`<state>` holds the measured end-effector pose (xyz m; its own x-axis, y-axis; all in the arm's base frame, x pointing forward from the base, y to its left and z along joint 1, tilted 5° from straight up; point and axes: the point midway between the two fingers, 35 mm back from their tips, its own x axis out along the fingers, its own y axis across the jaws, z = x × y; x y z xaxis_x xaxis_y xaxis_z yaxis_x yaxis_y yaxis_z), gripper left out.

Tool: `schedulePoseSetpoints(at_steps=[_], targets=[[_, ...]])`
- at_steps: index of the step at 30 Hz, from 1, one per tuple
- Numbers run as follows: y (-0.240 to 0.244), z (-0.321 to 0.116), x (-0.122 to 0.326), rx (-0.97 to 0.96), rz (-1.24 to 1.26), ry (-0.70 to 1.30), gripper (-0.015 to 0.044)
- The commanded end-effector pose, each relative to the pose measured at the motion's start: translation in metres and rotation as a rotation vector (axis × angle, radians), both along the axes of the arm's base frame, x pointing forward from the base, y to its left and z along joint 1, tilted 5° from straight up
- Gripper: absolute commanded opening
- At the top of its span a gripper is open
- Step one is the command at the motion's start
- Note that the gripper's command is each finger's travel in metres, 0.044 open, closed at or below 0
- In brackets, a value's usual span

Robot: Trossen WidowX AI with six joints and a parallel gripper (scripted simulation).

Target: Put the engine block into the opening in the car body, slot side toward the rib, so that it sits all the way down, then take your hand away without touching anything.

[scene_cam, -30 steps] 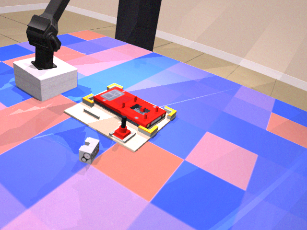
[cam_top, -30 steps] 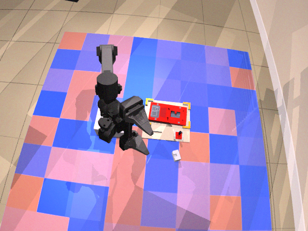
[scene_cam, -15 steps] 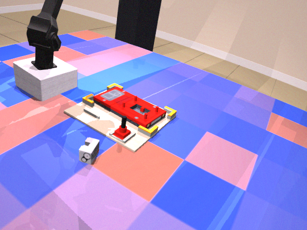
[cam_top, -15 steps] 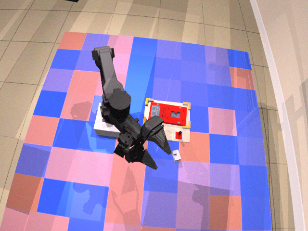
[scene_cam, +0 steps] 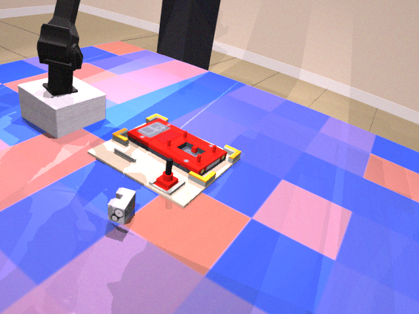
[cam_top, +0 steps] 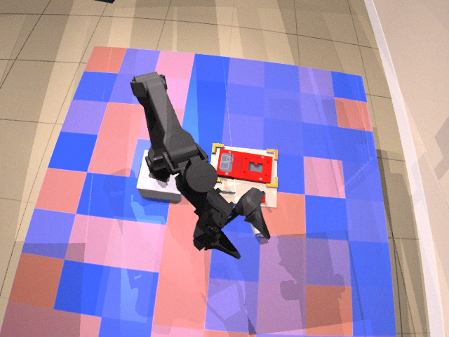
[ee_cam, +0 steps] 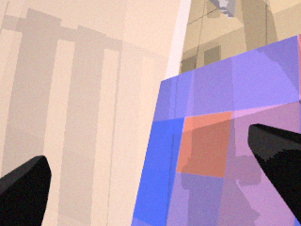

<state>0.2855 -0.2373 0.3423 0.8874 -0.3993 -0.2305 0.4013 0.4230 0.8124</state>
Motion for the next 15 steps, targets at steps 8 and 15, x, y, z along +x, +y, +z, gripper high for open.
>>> schedulePoseSetpoints(at_steps=[8,15], targets=[[0.009,-0.037,0.028,-0.101,0.117,0.225,0.044],[0.019,-0.061,0.044,-0.171,0.217,0.369,0.044]])
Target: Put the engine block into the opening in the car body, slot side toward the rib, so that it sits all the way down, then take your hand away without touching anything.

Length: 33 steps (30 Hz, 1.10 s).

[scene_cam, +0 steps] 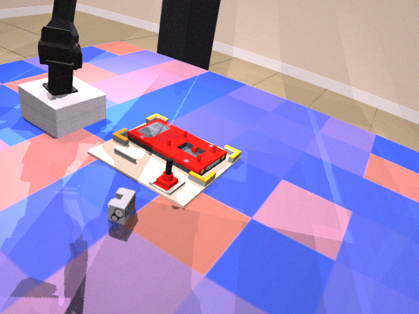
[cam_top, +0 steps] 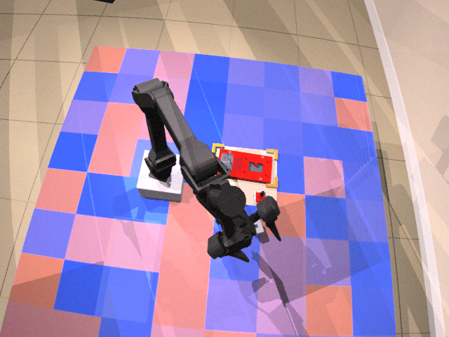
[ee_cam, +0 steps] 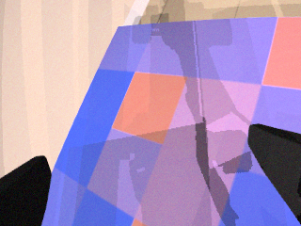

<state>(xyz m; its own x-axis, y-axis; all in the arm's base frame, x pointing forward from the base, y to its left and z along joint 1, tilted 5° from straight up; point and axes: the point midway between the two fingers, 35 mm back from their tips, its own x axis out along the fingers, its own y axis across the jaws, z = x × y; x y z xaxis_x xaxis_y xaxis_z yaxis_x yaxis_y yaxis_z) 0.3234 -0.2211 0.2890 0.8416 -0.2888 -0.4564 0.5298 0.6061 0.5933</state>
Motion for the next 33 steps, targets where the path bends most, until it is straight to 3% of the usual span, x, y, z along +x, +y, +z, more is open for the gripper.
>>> schedulePoseSetpoints(at_steps=[1,33], targets=[[0.005,-0.011,0.008,-0.043,0.053,0.076,0.044],[0.077,-0.114,0.044,-0.37,0.73,0.665,0.044]])
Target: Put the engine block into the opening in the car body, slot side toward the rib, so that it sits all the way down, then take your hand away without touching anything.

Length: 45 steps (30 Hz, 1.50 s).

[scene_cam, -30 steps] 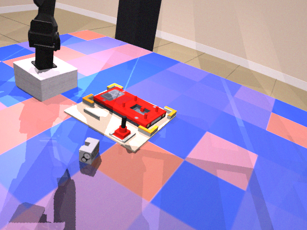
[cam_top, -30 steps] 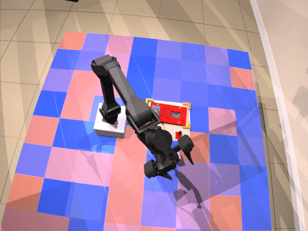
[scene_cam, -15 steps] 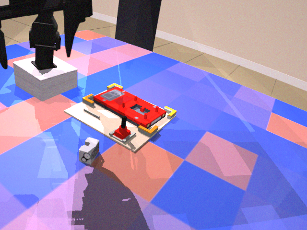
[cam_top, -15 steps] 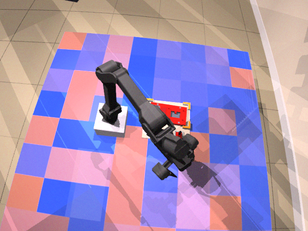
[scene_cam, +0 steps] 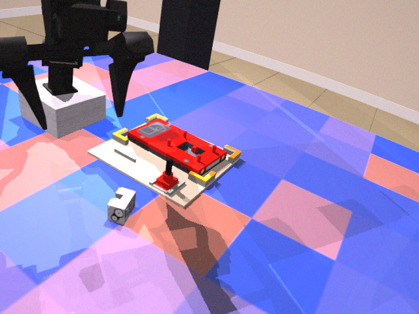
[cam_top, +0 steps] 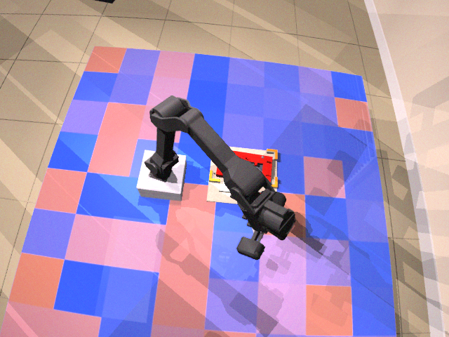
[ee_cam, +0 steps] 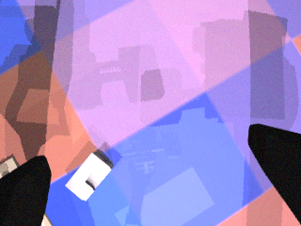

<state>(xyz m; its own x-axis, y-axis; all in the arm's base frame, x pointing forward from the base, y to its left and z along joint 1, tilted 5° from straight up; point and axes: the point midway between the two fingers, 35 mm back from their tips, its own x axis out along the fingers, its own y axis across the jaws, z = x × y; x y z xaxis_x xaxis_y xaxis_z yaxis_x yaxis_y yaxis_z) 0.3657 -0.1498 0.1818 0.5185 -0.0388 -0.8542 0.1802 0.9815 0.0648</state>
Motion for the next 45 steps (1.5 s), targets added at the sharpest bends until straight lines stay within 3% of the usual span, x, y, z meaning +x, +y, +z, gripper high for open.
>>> schedulePoseSetpoints(at_steps=[1,23,29,34,45], targets=[[0.009,-0.01,0.002,-0.035,0.095,0.065,0.044],[0.069,-0.063,-0.004,-0.157,0.723,0.419,0.044],[0.071,-0.066,0.001,-0.159,0.743,0.428,0.044],[0.074,-0.126,0.007,-0.159,0.743,0.428,0.044],[0.078,-0.143,0.006,-0.159,0.743,0.428,0.044]])
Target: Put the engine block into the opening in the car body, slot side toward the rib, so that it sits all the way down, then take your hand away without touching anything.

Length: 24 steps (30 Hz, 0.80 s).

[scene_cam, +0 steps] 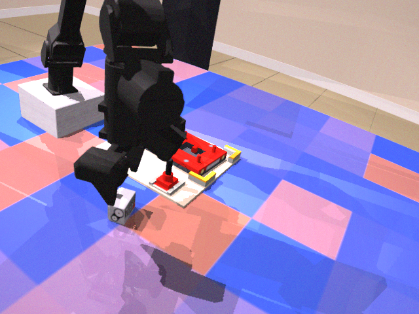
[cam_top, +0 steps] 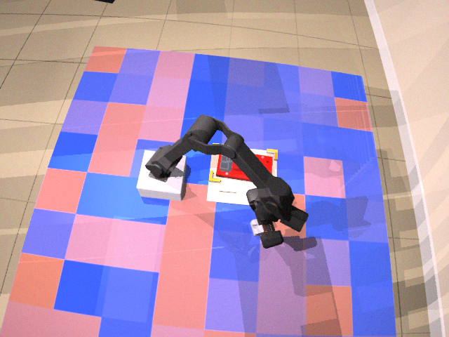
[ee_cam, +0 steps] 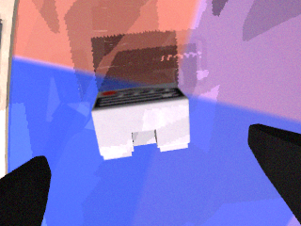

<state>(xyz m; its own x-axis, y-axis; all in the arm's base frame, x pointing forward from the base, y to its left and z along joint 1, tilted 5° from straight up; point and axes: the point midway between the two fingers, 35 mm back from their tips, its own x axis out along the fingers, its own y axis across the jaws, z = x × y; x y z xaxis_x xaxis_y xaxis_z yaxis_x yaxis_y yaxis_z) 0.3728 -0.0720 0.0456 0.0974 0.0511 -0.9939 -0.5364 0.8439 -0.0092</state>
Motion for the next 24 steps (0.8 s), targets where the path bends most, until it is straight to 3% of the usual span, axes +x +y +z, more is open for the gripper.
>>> schedulePoseSetpoints(at_steps=[1,24], targets=[[0.0,-0.007,-0.001,-0.004,-0.004,0.005,0.044],[0.003,-0.044,0.002,-0.003,-0.004,0.006,0.044]])
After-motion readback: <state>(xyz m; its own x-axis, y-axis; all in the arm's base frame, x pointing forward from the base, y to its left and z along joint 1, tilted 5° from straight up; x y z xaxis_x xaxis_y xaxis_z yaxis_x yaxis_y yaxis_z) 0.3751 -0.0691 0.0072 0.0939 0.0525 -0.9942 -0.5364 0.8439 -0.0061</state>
